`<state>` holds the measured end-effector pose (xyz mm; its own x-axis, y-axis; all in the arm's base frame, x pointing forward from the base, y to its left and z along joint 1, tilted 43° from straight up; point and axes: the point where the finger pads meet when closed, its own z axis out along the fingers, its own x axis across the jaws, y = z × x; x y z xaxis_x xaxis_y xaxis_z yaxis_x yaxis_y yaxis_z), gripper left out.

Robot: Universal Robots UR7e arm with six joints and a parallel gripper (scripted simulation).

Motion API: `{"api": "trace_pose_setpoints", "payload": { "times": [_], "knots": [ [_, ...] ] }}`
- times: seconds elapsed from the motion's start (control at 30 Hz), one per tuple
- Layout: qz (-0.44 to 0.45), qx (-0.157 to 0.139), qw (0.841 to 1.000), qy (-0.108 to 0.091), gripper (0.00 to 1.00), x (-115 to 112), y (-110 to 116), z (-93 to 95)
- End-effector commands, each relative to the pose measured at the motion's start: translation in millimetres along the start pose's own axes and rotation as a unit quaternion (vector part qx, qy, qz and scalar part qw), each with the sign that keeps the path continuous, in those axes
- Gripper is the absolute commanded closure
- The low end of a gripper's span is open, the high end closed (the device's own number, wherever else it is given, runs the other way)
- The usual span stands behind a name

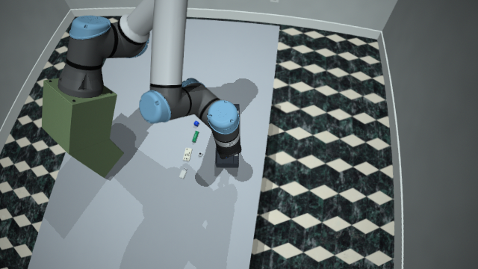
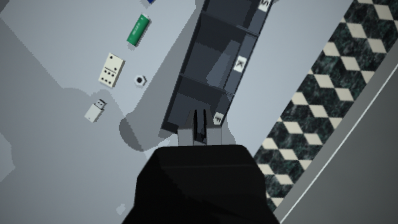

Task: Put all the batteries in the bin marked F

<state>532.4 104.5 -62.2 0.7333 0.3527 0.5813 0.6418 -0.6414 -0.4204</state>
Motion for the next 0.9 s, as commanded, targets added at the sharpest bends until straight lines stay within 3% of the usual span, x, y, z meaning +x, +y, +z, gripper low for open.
{"api": "trace_pose_setpoints", "payload": {
  "times": [0.0,0.33,0.87],
  "knots": [
    [0.078,-0.005,0.997,0.001,0.69,0.5,0.5,-0.2],
    [0.177,-0.004,0.984,0.003,0.69,0.5,0.4,-0.2],
    [0.374,0.000,0.927,0.005,0.69,0.5,0.4,-0.2]
  ]
}}
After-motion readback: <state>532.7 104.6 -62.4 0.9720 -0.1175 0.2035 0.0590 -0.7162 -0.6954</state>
